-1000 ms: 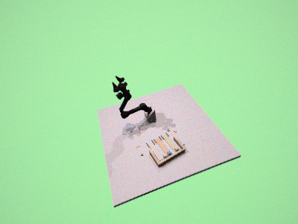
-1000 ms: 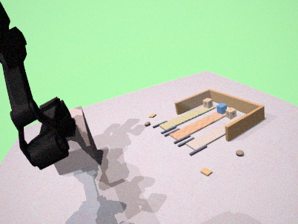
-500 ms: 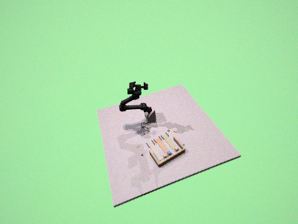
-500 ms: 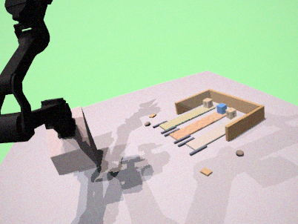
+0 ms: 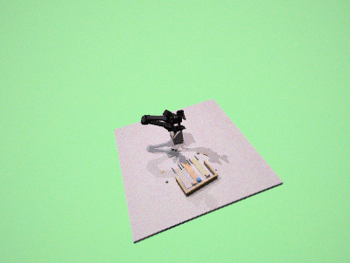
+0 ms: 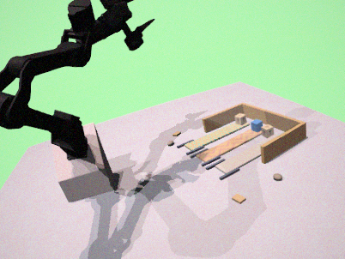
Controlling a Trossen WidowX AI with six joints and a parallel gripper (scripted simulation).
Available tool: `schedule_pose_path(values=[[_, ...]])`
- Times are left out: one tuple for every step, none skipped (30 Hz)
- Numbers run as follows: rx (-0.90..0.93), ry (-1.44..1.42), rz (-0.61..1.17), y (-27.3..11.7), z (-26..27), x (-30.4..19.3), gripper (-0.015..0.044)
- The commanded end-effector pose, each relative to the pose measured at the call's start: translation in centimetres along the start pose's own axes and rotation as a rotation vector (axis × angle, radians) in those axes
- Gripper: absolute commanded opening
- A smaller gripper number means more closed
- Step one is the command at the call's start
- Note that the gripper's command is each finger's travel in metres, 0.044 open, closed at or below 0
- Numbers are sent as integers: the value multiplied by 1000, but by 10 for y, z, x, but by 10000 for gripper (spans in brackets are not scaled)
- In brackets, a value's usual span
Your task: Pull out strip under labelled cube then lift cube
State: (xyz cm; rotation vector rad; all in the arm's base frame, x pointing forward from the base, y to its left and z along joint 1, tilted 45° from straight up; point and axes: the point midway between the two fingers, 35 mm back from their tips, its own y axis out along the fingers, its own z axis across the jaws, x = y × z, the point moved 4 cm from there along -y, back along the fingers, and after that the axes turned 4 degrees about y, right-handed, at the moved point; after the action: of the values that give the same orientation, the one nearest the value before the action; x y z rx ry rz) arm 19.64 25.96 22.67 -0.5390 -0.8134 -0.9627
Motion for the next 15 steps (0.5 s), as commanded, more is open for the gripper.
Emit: schedule_pose_path(values=[[-199, -269, 10, 11, -49, -8, 400], [-258, -348, 21, 12, -64, -9, 400], [-316, -427, 36, 13, -79, -11, 400], [-374, -505, 55, 14, -94, -12, 400], [-432, -582, 78, 13, -108, -13, 400], [-489, -659, 104, 12, -123, -14, 400], [-546, -736, 135, 10, -137, -14, 400], [-601, -811, 170, 8, -151, -15, 400], [-656, -885, 209, 4, -165, -15, 400], [-709, -958, 253, 0, -179, -16, 400], [-761, -1030, 301, -4, -192, -16, 400], [-800, -1085, 341, -8, -202, -16, 400], [-823, -1117, 367, -11, -208, -16, 400], [-830, -1128, 375, -12, -210, -16, 400], [-830, -1128, 375, -12, -210, -16, 400]])
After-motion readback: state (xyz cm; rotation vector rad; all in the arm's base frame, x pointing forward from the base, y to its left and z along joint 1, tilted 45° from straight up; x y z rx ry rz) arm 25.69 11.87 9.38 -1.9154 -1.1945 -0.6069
